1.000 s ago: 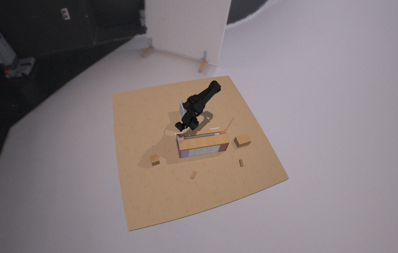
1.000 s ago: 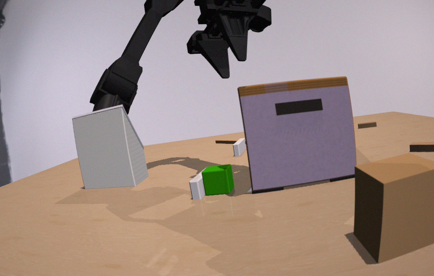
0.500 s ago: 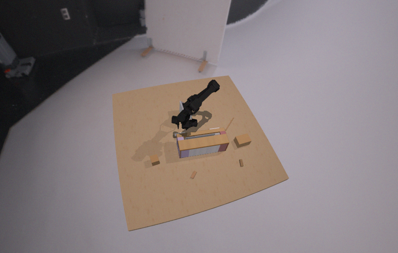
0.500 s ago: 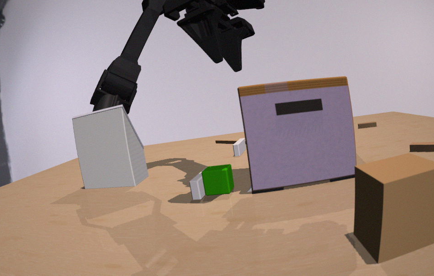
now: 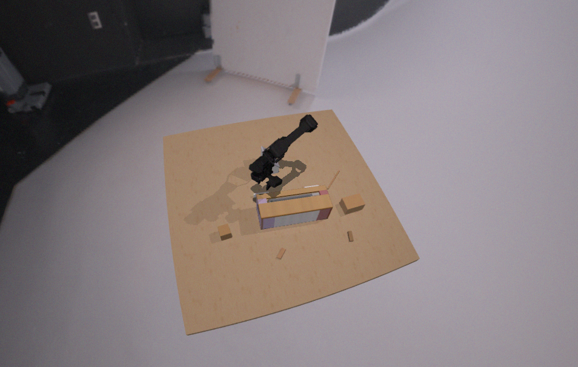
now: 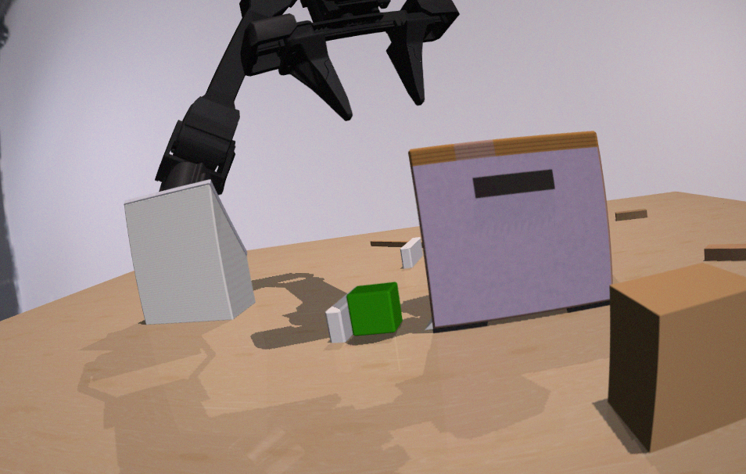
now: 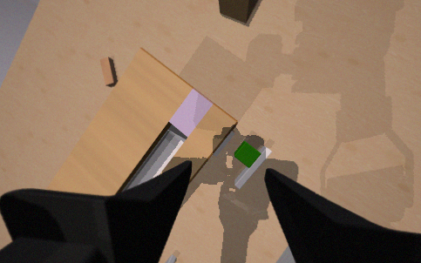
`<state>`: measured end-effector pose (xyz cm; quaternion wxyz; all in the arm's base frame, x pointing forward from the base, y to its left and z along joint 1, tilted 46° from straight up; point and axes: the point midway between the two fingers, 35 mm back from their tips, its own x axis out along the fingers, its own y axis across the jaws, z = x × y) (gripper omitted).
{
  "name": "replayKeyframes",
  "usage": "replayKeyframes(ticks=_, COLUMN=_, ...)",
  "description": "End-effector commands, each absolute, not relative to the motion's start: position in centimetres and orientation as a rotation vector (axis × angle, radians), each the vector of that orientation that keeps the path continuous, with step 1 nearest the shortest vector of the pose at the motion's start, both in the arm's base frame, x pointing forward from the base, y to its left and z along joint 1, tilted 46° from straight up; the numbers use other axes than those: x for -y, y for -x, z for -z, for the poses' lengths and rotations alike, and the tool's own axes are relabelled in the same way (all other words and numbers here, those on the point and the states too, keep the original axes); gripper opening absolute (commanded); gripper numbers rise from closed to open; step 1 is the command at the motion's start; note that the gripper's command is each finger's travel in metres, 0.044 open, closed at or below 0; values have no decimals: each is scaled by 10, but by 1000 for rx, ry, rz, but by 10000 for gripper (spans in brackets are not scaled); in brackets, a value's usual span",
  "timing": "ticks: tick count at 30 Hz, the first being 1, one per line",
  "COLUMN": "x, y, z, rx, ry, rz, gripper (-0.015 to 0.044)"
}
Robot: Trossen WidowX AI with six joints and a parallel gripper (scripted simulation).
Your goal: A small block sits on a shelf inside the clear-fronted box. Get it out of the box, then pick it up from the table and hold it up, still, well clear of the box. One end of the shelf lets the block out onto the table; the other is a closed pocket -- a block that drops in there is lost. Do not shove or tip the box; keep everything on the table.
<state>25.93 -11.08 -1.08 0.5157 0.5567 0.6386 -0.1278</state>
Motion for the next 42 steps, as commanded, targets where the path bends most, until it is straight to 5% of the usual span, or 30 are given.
replayKeyframes(ticks=1, x=113, y=-247, z=21, rx=-1428, ry=-2147, rz=1009, gripper=285)
replayKeyframes(ticks=24, x=123, y=-238, z=25, rx=-858, ry=-2995, rz=2128, gripper=285)
replayKeyframes(ticks=42, x=123, y=-238, z=25, rx=-849, ry=-3001, rz=2140, gripper=285)
